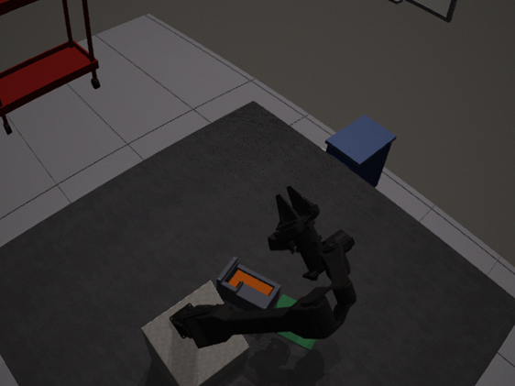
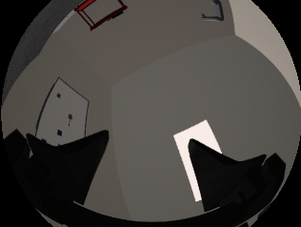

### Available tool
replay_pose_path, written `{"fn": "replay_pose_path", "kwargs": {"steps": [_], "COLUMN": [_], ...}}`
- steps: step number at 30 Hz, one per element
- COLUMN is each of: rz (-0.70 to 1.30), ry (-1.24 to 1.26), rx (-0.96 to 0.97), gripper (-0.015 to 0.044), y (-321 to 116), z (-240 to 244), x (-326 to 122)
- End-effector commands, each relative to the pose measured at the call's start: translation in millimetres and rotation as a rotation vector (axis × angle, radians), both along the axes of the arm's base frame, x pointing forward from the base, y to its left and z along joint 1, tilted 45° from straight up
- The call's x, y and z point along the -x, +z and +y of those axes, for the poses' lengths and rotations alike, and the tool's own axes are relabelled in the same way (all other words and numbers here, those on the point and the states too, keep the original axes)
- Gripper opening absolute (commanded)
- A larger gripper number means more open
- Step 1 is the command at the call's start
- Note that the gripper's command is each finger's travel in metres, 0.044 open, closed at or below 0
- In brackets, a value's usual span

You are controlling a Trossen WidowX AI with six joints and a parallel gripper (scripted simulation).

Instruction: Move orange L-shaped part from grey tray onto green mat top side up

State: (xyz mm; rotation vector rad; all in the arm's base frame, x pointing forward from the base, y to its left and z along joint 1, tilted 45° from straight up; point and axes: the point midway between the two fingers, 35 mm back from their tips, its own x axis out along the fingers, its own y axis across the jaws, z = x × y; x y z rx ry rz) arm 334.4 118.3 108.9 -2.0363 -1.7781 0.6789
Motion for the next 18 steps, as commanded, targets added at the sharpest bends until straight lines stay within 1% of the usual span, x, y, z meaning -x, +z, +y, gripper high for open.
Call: {"fn": "replay_pose_path", "kwargs": {"steps": [1, 3, 5, 8, 9, 13, 16, 18], "rz": [-0.007, -0.041, -0.113, -0.252, -0.305, -0.52, -0.67, -0.757], "ry": [0.007, 0.048, 0.131, 0.36, 0.458, 0.903, 1.331, 1.648], "rx": [0.016, 0.099, 0.229, 0.488, 0.57, 0.842, 0.974, 1.021], "gripper": [0.0374, 0.0321, 0.0269, 0.019, 0.018, 0.018, 0.018, 0.018], "y": [-3.0, -18.1, -41.3, -88.8, -103.7, -148.9, -169.0, -174.5], "z": [1.7, 9.5, 20.0, 31.3, 31.8, 18.7, -2.7, -19.1], "x": [1.0, 6.7, 18.2, 45.8, 56.2, 92.9, 114.0, 121.9]}}
